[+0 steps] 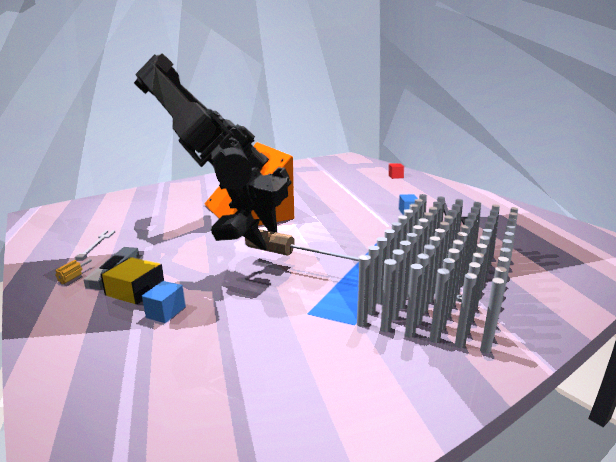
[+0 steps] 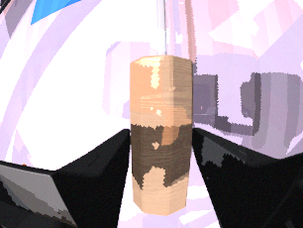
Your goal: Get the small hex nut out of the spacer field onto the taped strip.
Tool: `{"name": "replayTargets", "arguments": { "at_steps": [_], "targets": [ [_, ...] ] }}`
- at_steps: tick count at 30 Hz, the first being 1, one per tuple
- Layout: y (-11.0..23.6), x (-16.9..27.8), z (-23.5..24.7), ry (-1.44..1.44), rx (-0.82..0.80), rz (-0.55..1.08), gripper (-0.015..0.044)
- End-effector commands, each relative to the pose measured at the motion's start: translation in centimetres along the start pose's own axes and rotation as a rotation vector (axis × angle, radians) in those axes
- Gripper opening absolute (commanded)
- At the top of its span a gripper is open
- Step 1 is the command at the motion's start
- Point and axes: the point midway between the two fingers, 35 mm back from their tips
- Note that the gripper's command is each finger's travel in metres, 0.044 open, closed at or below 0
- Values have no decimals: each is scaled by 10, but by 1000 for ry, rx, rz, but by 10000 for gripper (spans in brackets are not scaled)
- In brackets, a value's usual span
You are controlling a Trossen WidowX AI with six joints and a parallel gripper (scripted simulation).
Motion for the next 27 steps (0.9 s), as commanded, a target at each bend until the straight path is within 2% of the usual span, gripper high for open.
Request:
{"name": "replayTargets", "arguments": {
  "at_steps": [1, 27],
  "targets": [
    [-5, -1, 0, 10, 2, -14, 0],
    [-10, -18, -2, 9, 2, -16, 0]
  ]
}}
Point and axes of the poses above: the point midway between the two fingers, 35 mm back from their tips, its own y axis back along the fingers, its own z axis across the jaws, x = y × z, and after that the axes turned 4 degrees about y, right-handed
